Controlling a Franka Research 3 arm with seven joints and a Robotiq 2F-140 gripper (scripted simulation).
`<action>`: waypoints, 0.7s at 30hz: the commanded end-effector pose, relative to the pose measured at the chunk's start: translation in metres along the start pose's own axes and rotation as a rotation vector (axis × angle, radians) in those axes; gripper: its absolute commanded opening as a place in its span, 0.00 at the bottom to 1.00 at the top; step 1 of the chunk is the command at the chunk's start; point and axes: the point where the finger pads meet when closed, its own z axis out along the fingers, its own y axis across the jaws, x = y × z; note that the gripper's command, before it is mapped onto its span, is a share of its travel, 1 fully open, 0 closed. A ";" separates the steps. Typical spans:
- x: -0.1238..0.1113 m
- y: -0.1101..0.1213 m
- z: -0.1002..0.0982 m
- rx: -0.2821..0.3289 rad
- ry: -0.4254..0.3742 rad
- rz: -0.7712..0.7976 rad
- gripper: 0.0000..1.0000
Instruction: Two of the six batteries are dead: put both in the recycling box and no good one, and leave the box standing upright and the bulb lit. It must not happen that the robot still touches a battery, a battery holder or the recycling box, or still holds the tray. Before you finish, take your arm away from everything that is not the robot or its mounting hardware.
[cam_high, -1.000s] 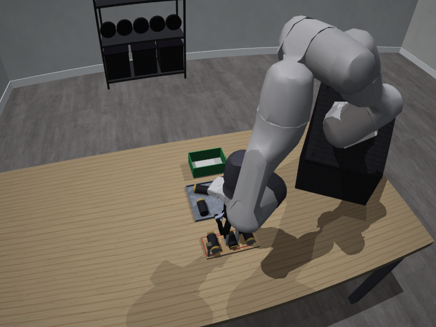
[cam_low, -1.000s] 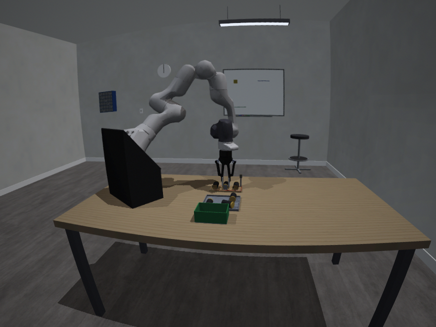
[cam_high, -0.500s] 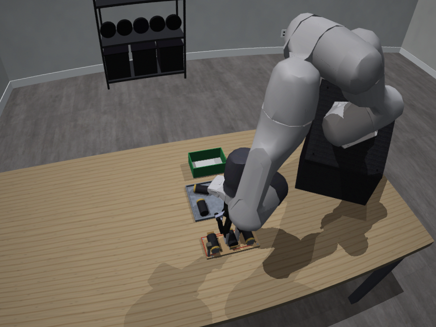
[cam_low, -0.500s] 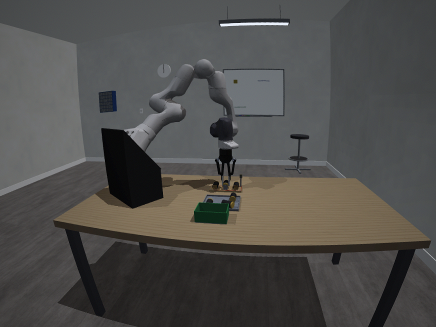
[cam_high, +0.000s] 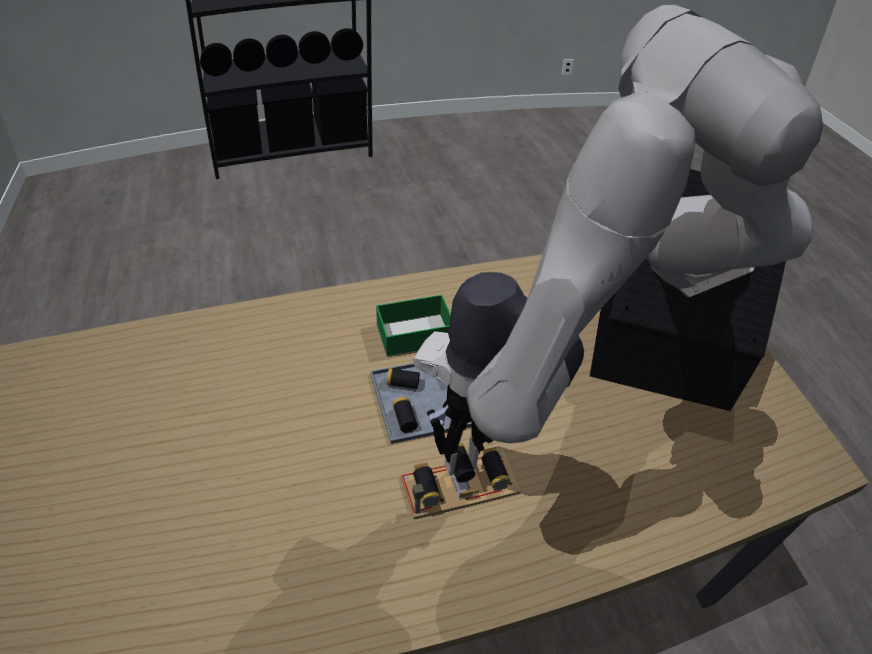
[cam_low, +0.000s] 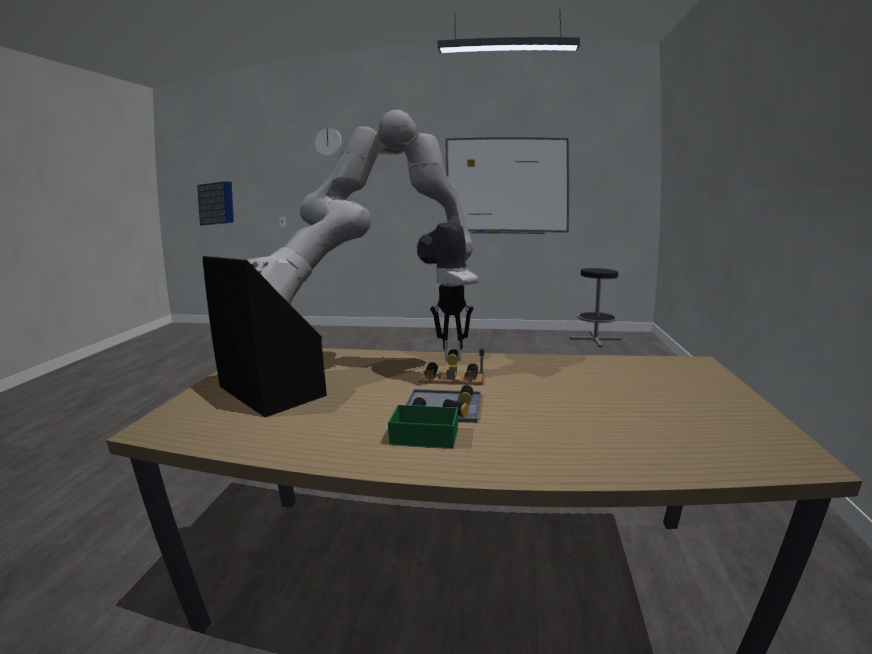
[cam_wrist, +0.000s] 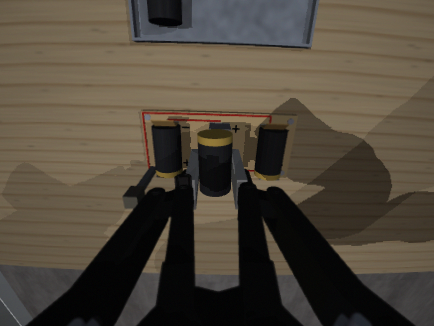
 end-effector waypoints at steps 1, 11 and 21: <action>-0.003 0.004 0.001 -0.013 -0.009 0.026 0.16; -0.003 0.004 -0.049 -0.013 -0.009 0.026 0.16; -0.002 0.004 -0.062 -0.013 -0.009 0.026 0.16</action>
